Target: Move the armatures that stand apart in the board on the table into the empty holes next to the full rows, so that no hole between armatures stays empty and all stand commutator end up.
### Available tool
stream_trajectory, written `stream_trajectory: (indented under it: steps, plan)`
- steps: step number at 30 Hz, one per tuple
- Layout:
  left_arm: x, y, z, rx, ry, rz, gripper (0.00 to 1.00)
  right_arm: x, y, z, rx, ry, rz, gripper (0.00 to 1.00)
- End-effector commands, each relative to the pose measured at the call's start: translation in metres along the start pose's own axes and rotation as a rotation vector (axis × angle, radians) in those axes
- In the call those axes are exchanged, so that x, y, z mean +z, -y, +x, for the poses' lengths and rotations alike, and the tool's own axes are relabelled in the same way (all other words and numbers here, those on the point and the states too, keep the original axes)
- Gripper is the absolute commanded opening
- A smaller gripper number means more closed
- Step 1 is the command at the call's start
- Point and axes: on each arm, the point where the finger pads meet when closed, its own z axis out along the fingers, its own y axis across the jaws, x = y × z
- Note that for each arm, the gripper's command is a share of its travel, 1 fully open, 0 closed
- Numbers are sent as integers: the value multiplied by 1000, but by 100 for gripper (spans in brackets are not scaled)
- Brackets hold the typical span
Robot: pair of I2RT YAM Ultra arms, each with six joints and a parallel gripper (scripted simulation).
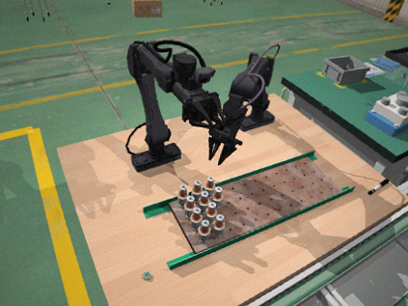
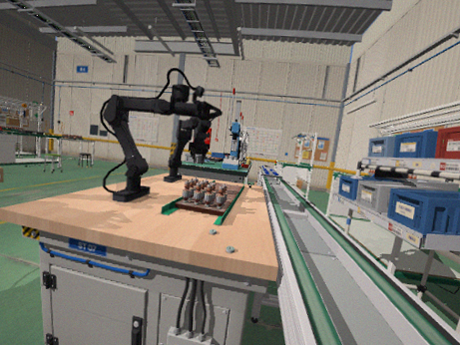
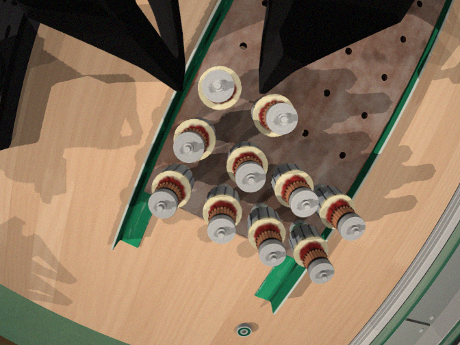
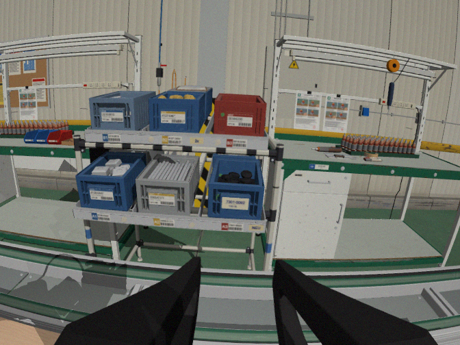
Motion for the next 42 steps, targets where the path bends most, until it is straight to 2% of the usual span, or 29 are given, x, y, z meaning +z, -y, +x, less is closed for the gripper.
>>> stream_trajectory:
  steps: [1,2,7,10,18,25,32,42]
  plan:
    - [-37,-2,-10,5,25,2,37,-2,-7,-1,-6,-6,-24,37]
    - [-40,-1,-5,1,-5,10,37,-2,-7,-1,-6,-6,-24,37]
    - [-34,9,-14,14,22,7,37,-2,-7,-1,-6,-6,-24,37]
    - [-23,3,-5,5,7,11,37,-2,-7,-1,-6,-6,-24,37]
    - [-20,-3,-4,-3,-4,9,37,-2,-7,-1,-6,-6,-24,37]
    - [-48,-29,-14,-48,80,-63,37,-2,-7,-1,-6,-6,-24,37]
    - [-60,-48,-11,-82,111,-98,37,-2,-7,-1,-6,-6,-24,37]
    - [-109,-104,-5,-183,232,-220,37,-2,-7,-1,-6,-6,-24,37]
